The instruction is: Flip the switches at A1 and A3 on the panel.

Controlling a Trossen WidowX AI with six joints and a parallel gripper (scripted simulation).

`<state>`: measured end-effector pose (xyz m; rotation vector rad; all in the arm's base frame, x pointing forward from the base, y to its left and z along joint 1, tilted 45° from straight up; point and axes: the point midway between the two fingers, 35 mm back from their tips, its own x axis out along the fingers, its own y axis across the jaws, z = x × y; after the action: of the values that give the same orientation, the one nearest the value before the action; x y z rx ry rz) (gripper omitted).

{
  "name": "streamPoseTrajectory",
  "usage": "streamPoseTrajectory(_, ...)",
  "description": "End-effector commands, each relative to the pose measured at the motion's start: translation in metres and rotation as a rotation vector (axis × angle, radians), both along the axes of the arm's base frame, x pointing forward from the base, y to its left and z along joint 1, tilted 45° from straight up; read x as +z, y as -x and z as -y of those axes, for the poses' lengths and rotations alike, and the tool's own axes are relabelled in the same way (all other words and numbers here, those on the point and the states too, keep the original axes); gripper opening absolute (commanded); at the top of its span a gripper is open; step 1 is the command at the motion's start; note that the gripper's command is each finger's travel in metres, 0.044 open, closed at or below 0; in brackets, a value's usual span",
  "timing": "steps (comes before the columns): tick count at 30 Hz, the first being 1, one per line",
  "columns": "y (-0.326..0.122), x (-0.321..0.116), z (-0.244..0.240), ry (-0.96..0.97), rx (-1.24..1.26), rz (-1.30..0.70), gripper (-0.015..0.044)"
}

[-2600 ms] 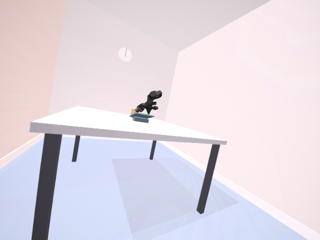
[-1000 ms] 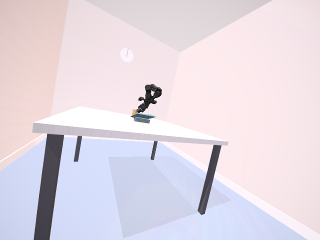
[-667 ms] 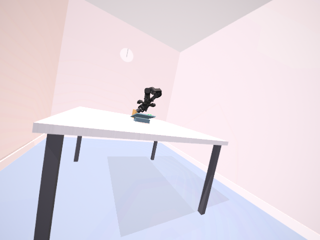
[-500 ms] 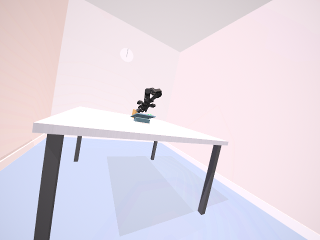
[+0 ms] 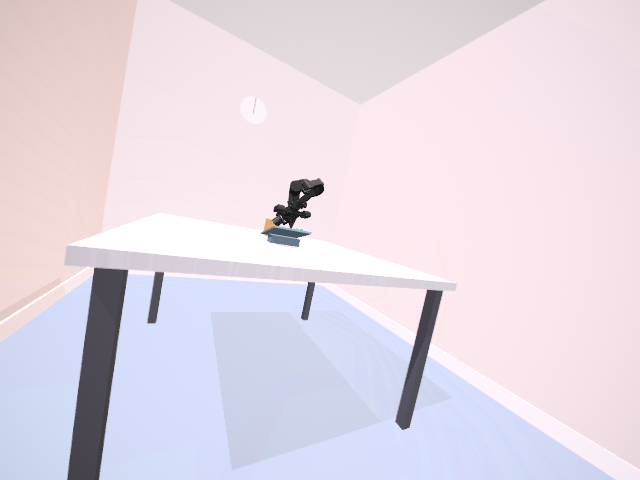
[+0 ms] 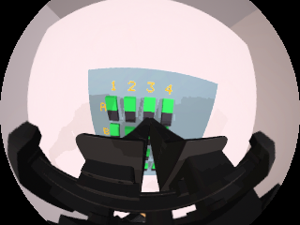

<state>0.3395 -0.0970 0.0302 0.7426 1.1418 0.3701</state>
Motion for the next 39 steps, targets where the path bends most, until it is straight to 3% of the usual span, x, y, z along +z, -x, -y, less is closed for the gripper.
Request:
streamPoseTrajectory(1, -0.0007, -0.0005, -0.0010, -0.007, -0.005, 0.000, 0.0000)
streamPoseTrajectory(39, -0.0019, -0.0027, -0.0030, -0.008, -0.005, 0.000, 0.0000)
